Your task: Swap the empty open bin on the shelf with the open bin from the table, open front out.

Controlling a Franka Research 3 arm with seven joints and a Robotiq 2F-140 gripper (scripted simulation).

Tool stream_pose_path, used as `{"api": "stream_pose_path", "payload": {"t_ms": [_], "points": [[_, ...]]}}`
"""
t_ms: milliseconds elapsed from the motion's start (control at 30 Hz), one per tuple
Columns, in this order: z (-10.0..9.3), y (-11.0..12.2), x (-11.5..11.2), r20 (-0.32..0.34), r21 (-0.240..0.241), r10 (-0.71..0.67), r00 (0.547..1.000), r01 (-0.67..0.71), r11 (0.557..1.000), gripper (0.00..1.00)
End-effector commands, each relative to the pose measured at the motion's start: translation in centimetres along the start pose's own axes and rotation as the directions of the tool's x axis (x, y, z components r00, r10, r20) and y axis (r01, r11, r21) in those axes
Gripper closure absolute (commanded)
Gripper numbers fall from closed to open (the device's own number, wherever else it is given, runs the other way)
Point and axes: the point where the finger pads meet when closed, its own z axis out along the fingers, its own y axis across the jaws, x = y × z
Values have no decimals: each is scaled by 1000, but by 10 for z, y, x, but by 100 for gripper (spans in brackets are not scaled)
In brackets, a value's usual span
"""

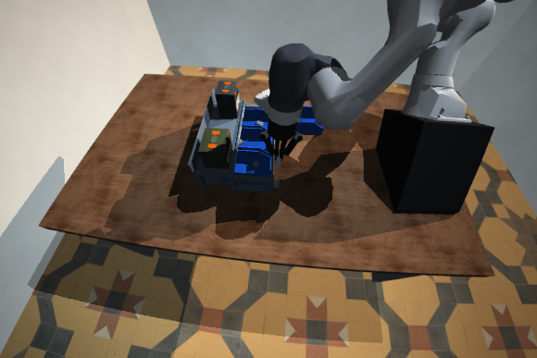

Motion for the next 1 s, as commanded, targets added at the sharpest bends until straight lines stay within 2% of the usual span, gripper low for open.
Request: {"api": "stream_pose_path", "payload": {"t_ms": [0,133,967], "points": [[-19,4,2,-5,-12,7,1000,-7,1000,100],[-32,4,2,-5,-12,7,1000,-7,1000,100],[-32,4,2,-5,-12,7,1000,-7,1000,100]]}}
